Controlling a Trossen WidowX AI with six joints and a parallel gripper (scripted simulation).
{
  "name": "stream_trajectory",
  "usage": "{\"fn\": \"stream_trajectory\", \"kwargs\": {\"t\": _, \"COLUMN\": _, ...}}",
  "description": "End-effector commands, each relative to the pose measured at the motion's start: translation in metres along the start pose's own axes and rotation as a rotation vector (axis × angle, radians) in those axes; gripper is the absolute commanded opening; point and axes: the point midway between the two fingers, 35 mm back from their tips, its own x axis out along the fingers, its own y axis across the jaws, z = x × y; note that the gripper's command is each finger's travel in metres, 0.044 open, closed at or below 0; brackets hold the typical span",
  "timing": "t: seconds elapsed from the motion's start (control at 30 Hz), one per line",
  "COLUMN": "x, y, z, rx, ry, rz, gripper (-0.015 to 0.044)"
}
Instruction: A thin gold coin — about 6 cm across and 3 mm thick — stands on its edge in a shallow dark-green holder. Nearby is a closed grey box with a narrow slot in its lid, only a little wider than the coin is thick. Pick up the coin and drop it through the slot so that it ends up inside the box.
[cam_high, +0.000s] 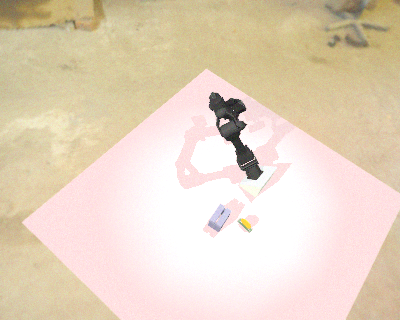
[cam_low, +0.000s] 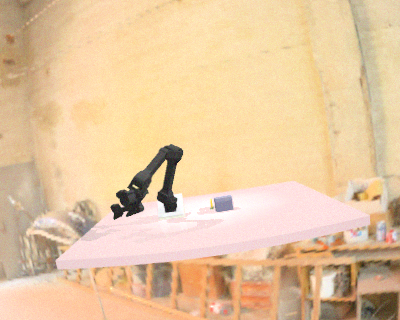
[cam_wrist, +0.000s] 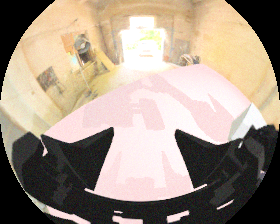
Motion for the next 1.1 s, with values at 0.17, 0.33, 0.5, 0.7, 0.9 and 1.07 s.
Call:
{"fn": "stream_trajectory", "kwargs": {"t": 0.17, "x": -0.020, "y": 0.009, "z": -0.039, "rx": -0.133, "ry": 0.128, "rz": 0.059, "gripper": 0.0242}}
{"fn": "stream_trajectory", "kwargs": {"t": 0.33, "x": -0.063, "y": 0.011, "z": -0.099, "rx": -0.357, "ry": 0.343, "rz": 0.159, "gripper": 0.0161}}
{"fn": "stream_trajectory", "kwargs": {"t": 0.5, "x": -0.116, "y": -0.002, "z": -0.151, "rx": -0.579, "ry": 0.558, "rz": 0.262, "gripper": 0.0161}}
{"fn": "stream_trajectory", "kwargs": {"t": 0.7, "x": -0.182, "y": -0.034, "z": -0.197, "rx": -0.839, "ry": 0.796, "rz": 0.373, "gripper": 0.0161}}
{"fn": "stream_trajectory", "kwargs": {"t": 0.9, "x": -0.220, "y": -0.071, "z": -0.226, "rx": -1.131, "ry": 0.908, "rz": 0.488, "gripper": 0.0161}}
{"fn": "stream_trajectory", "kwargs": {"t": 1.07, "x": -0.250, "y": -0.128, "z": -0.241, "rx": -1.488, "ry": 0.984, "rz": 0.612, "gripper": 0.0161}}
